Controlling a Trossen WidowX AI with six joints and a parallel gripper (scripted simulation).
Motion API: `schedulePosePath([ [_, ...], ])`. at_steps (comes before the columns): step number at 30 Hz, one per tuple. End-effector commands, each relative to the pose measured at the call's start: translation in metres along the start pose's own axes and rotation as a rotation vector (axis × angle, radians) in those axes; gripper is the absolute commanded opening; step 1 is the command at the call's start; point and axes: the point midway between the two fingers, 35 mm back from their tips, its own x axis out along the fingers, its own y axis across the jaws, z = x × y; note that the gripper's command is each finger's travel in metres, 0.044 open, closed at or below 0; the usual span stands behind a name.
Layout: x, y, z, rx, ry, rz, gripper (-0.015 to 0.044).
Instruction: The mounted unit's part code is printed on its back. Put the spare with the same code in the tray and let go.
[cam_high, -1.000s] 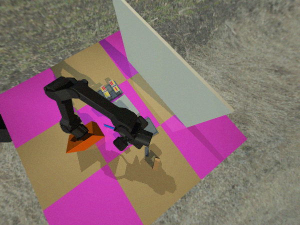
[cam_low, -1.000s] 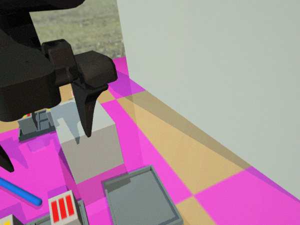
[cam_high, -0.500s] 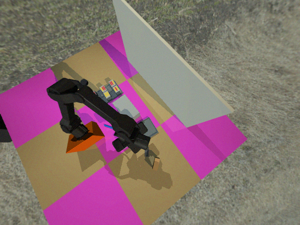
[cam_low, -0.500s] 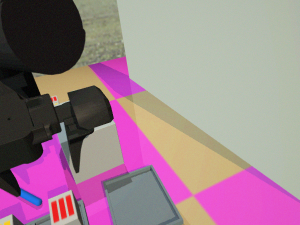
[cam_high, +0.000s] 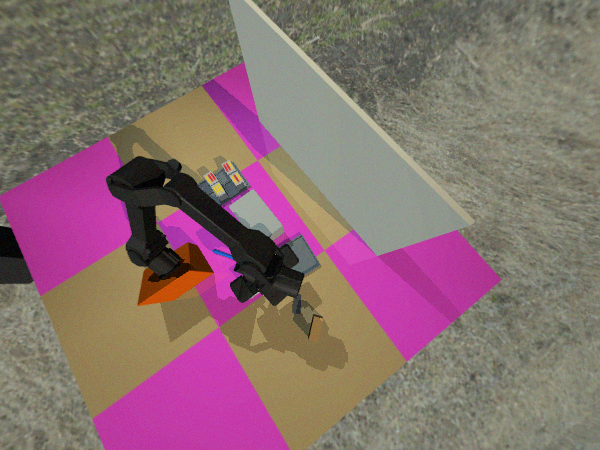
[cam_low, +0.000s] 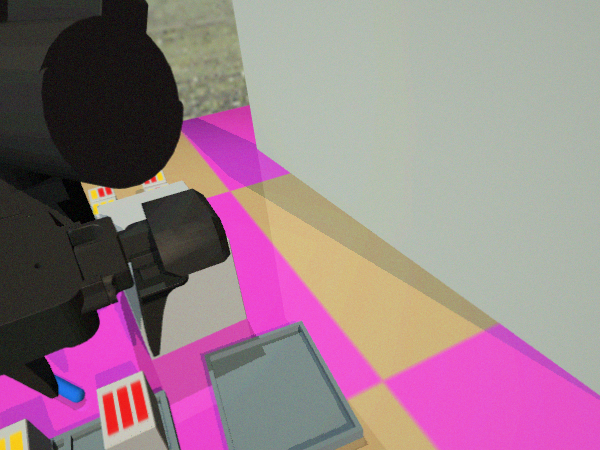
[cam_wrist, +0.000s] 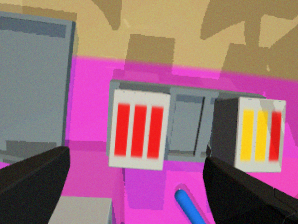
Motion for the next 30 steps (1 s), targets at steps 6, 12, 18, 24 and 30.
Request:
schedulePosePath([
  [6, 0.016, 0.000, -0.001, 0.007, 0.006, -0.001, 0.0300],
  [12, 0.026, 0.001, -0.001, 0.007, 0.006, -0.001, 0.0300],
  [18, 0.036, 0.001, -0.001, 0.007, 0.006, -0.001, 0.0300],
  [24, 0.046, 0.001, -0.002, 0.007, 0.006, -0.001, 0.0300],
  [30, 0.056, 0.001, -0.002, 0.007, 0.007, -0.001, 0.0300],
])
